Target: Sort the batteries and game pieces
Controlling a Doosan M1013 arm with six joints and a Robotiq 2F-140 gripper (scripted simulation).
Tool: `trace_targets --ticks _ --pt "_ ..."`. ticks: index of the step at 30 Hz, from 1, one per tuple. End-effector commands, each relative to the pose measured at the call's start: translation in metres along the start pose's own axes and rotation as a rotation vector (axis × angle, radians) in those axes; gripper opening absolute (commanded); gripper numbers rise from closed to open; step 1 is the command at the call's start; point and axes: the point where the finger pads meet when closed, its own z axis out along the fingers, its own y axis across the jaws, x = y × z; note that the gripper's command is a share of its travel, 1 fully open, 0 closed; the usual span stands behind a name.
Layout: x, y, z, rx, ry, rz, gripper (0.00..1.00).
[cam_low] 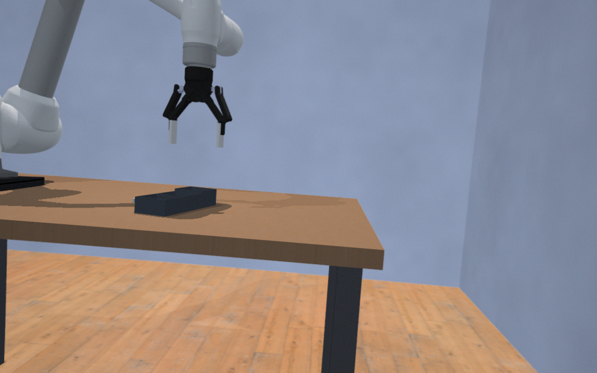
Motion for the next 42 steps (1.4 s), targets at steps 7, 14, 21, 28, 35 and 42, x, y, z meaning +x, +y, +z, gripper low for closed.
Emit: trace_targets --ticks 7,14,21,28,35,42 --pt "0.0 0.0 -0.025 0.0 0.0 0.0 1.0" --pt "0.0 0.0 -0.044 0.0 0.0 0.0 1.0" --pt "0.0 0.0 -0.044 0.0 0.0 0.0 1.0" --pt "0.0 0.0 -0.044 0.0 0.0 0.0 1.0" --pt "0.0 0.0 -0.044 0.0 0.0 0.0 1.0" --pt "0.0 0.0 -0.044 0.0 0.0 0.0 1.0"
